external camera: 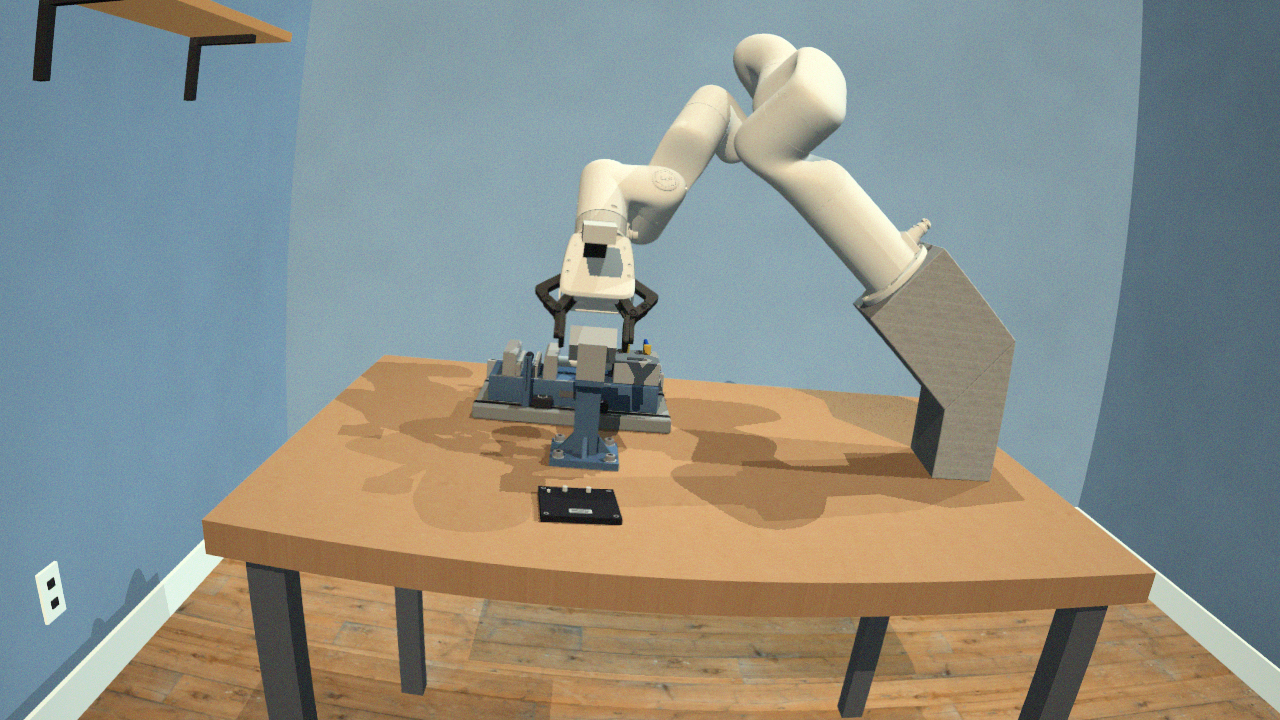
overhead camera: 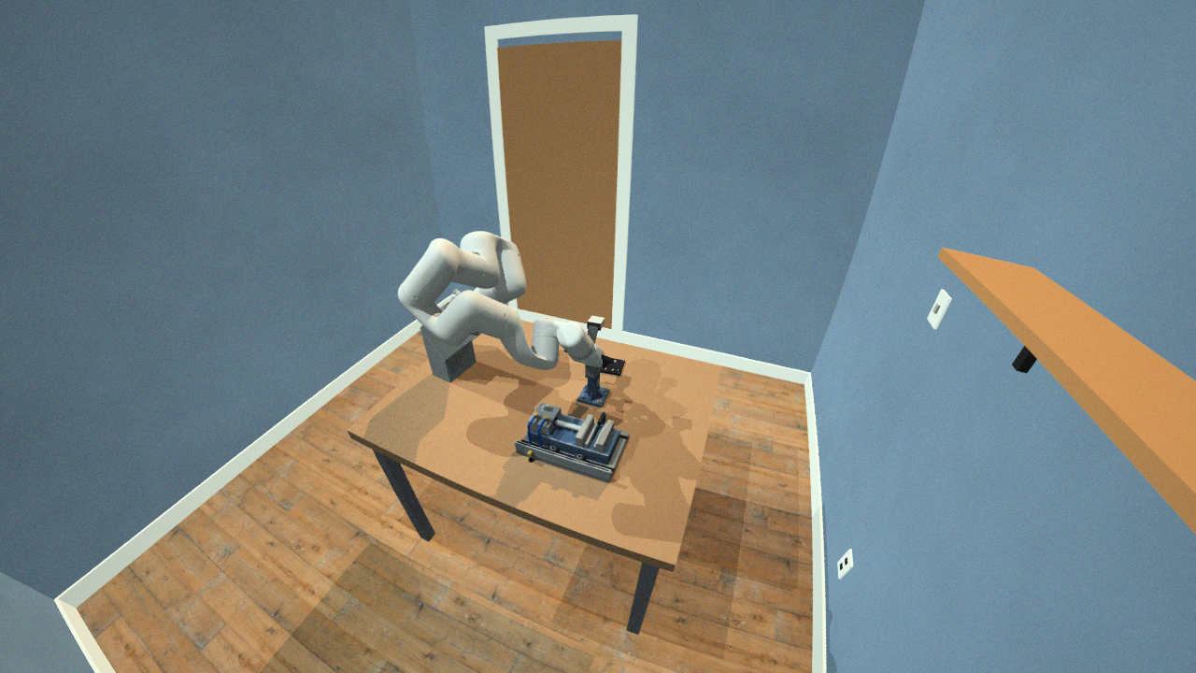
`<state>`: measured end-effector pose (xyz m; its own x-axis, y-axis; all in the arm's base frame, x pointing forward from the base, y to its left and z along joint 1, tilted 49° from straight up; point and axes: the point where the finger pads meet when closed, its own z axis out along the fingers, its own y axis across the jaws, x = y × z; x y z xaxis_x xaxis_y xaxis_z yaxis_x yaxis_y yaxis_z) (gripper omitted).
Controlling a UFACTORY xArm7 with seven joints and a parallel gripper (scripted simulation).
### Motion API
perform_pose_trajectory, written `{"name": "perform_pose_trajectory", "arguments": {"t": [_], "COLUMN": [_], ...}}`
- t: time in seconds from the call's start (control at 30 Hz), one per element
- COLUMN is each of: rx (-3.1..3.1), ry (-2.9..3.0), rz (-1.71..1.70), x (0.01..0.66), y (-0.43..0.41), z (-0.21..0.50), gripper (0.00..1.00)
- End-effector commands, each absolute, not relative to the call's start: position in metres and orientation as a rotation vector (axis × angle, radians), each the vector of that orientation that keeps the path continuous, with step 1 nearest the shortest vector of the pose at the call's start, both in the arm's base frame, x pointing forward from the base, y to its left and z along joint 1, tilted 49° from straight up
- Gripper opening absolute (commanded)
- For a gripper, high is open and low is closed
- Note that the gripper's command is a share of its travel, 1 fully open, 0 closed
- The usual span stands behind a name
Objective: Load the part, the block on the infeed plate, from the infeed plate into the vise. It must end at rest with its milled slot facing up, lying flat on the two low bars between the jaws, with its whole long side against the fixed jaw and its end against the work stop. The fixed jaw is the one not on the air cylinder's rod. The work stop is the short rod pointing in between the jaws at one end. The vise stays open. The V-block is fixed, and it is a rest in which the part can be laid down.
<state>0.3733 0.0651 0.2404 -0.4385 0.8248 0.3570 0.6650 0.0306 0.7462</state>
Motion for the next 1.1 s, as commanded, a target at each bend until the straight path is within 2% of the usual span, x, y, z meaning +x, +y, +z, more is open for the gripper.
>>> {"name": "perform_pose_trajectory", "arguments": {"t": [0.0, 1.07], "rx": [1.549, 1.526], "ry": [2.133, 2.166], "rz": [1.389, 1.452], "x": [0.3733, 0.3736], "y": [0.0649, 0.0645], "z": [0.2409, 0.2405], "gripper": [0.89, 0.89]}}
